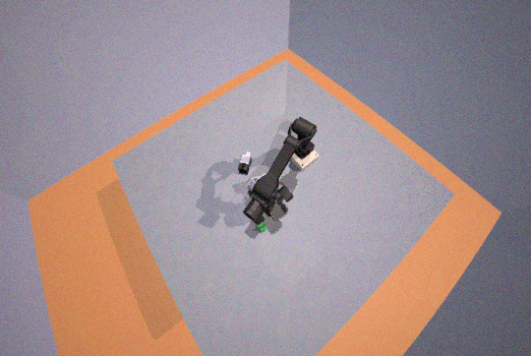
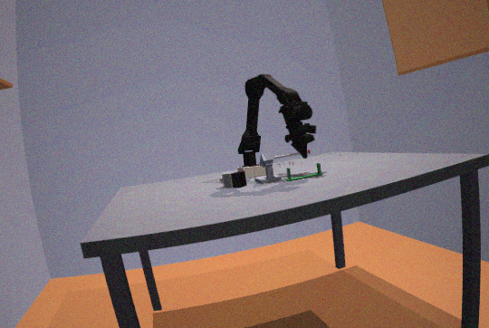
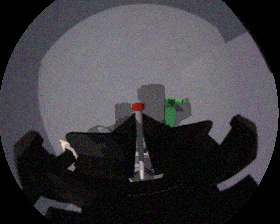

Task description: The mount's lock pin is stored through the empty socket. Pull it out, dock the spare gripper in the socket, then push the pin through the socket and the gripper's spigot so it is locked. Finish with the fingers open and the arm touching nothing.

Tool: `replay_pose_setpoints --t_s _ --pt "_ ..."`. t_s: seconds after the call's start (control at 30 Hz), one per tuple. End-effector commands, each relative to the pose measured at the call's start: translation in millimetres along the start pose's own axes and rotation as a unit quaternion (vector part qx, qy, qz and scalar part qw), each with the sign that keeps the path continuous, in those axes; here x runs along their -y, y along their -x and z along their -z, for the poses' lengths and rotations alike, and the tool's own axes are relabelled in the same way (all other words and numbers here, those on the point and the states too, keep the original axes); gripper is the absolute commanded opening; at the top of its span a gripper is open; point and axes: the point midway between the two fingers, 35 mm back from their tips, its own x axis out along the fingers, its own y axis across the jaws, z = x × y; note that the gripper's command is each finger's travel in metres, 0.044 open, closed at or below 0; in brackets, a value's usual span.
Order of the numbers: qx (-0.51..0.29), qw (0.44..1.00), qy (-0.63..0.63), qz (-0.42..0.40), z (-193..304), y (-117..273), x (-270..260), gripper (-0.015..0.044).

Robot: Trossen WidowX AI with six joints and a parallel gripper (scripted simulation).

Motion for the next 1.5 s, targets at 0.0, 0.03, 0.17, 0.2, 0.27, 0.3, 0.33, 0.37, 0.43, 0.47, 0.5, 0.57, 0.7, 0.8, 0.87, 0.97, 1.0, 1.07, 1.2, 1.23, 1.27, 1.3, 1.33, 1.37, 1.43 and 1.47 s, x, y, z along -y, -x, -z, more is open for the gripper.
replay_pose_setpoints --t_s 0.0,0.03,0.17,0.2,0.27,0.3,0.33,0.37,0.43,0.47,0.5,0.57,0.7,0.8,0.87,0.97,1.0,1.07,1.2,1.23,1.27,1.3,1.33,1.37,1.43,1.47 --pt "0.002 1.000 0.000 0.002 -5 2 2 0.0000" --pt "0.002 1.000 0.000 0.001 -6 2 2 0.0000" --pt "0.002 1.000 -0.001 -0.001 -8 2 2 0.0000" --pt "0.002 1.000 -0.001 -0.001 -9 2 2 0.0000" --pt "0.002 1.000 -0.001 -0.001 -10 2 2 0.0000" --pt "0.002 1.000 -0.001 -0.002 -11 2 2 0.0000" --pt "0.001 1.000 -0.001 -0.002 -11 2 2 0.0000" --pt "0.001 1.000 -0.001 -0.002 -11 2 2 0.0000" --pt "0.001 1.000 -0.002 -0.003 -13 2 2 0.0000" --pt "0.001 1.000 -0.002 -0.004 -14 3 2 0.0000" --pt "0.001 1.000 -0.002 -0.004 -14 3 2 0.0000" --pt "0.001 1.000 -0.002 -0.004 -14 3 2 0.0000" --pt "-0.001 1.000 -0.001 -0.005 -13 8 0 0.0000" --pt "-0.003 1.000 -0.002 -0.009 -13 12 -2 0.0000" --pt "-0.005 1.000 -0.004 -0.013 -13 15 -4 0.0000" --pt "-0.006 1.000 -0.007 -0.018 -13 18 -6 0.0000" --pt "-0.007 1.000 -0.007 -0.019 -13 19 -6 0.0000" --pt "-0.008 1.000 -0.009 -0.022 -13 22 -7 0.0000" --pt "-0.009 1.000 -0.011 -0.026 -13 25 -9 0.0000" --pt "-0.011 0.999 -0.013 -0.031 -11 17 -10 0.0000" --pt "-0.011 0.999 -0.013 -0.031 -11 17 -10 0.0000" --pt "-0.011 0.999 -0.013 -0.031 -11 17 -10 0.0000" --pt "-0.011 0.999 -0.013 -0.031 -11 17 -10 0.0000" --pt "-0.011 0.999 -0.013 -0.031 -11 17 -10 0.0000" --pt "-0.011 0.999 -0.013 -0.031 -11 17 -10 0.0000" --pt "-0.011 0.999 -0.013 -0.031 -12 18 -8 0.0000"
